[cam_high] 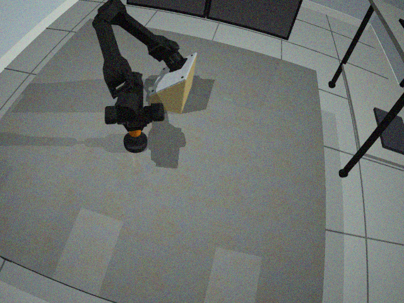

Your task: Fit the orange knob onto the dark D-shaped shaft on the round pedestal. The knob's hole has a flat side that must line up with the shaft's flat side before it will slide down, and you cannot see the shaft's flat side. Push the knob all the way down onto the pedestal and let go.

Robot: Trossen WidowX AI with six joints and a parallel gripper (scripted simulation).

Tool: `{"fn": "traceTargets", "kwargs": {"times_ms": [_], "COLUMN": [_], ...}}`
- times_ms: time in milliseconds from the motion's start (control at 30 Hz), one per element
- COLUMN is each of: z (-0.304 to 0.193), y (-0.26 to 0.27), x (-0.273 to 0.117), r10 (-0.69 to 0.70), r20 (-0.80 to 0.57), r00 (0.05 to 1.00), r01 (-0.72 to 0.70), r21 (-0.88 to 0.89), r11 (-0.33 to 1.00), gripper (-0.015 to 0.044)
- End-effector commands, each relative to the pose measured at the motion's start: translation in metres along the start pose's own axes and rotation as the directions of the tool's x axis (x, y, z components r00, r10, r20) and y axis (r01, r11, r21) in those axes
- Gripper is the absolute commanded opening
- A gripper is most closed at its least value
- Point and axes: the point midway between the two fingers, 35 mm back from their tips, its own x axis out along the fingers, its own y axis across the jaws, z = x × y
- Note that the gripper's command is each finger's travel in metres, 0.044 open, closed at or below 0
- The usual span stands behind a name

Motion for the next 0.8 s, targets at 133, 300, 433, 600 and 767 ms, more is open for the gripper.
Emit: {"fn": "traceTargets", "kwargs": {"times_ms": [133,300,433,600,767], "z": [-0.001,-0.001,-0.001,-0.001,-0.001], "y": [0.0019,0.0019,0.0019,0.0019,0.0019], "x": [0.0006,0.0011,0.0011,0.0011,0.0011], "r10": [-0.001,-0.001,-0.001,-0.001,-0.001], "r20": [-0.001,-0.001,-0.001,-0.001,-0.001], "r00": [1.0,1.0,1.0,1.0,1.0], "r01": [0.001,0.001,0.001,0.001,0.001], "r21": [-0.006,-0.018,-0.018,-0.018,-0.018], "r11": [1.0,1.0,1.0,1.0,1.0], "gripper": [0.0,0.0,0.0,0.0,0.0]}}
